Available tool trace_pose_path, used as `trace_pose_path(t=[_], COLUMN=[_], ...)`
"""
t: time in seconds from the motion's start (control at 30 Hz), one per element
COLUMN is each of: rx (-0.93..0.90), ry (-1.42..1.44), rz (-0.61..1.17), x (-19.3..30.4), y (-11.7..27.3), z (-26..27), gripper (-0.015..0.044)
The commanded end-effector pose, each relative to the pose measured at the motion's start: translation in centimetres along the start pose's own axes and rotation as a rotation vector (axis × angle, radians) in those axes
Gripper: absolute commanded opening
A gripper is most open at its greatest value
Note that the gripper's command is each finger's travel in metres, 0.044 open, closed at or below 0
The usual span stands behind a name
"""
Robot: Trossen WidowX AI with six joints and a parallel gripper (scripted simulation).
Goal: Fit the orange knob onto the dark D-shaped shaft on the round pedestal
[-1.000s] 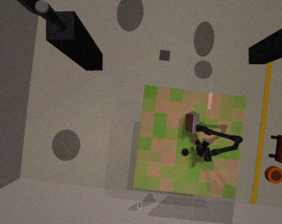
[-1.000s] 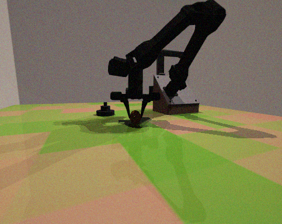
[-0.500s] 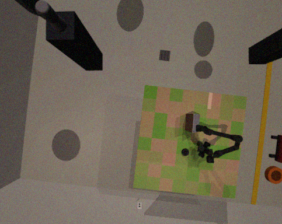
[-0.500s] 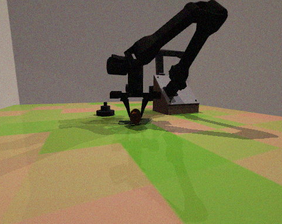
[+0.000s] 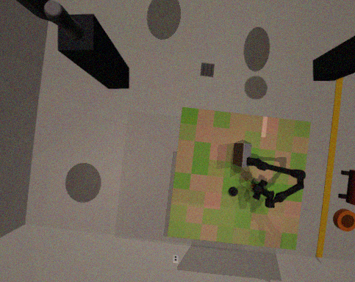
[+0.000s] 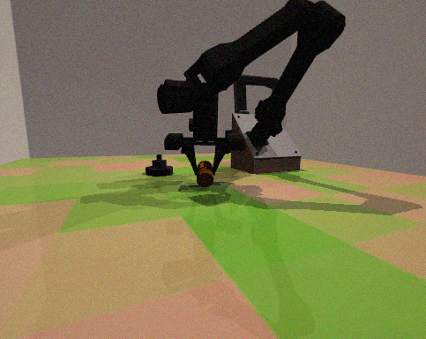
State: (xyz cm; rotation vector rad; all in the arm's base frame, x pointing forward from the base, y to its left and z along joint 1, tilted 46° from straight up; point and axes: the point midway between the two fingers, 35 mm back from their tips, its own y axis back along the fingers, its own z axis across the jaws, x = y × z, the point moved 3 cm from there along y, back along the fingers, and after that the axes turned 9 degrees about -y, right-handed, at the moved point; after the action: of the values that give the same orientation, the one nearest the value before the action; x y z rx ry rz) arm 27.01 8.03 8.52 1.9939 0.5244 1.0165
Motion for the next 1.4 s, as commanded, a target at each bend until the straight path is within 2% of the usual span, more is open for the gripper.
trace_pose_path(t=[0.0,1.37], rx=[-0.011,-0.117], ry=[-0.006,-0.002], rz=[-0.066,-0.763], x=[0.6,6.9], y=[0.3,0.4], z=[0.0,-1.1], gripper=[0.0179,0.0179])
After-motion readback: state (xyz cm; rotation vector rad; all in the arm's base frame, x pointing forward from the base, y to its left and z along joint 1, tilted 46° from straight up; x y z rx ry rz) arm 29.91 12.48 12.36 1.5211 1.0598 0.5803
